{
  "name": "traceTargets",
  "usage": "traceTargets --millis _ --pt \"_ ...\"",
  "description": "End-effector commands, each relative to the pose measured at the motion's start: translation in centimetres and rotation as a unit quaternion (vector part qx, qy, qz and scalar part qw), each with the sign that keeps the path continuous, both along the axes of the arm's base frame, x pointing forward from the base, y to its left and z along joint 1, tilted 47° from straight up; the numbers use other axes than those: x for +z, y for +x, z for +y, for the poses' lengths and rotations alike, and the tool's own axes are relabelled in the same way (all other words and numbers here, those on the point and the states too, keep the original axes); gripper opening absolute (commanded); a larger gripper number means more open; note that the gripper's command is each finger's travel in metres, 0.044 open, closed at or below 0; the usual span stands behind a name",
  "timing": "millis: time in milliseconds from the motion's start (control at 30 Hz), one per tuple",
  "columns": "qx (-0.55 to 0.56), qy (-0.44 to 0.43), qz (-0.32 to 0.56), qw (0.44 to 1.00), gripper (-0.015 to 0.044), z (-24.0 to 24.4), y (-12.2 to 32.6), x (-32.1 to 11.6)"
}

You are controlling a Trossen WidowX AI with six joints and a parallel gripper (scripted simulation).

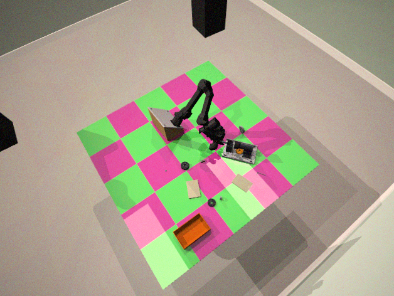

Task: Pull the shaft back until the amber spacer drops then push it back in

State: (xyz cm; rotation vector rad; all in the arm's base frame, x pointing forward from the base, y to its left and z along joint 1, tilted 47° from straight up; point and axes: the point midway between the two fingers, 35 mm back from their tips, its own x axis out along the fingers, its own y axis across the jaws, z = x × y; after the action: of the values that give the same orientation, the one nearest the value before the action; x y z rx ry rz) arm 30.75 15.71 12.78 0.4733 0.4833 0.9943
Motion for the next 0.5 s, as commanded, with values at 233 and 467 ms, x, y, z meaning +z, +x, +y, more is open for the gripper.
traceTargets --millis 233,467 --pt "0.001 0.002 0.000 1.000 0.0000 0.20 0.31 0.28" --pt "0.001 0.002 0.000 1.000 0.0000 0.30 0.45 0.37"
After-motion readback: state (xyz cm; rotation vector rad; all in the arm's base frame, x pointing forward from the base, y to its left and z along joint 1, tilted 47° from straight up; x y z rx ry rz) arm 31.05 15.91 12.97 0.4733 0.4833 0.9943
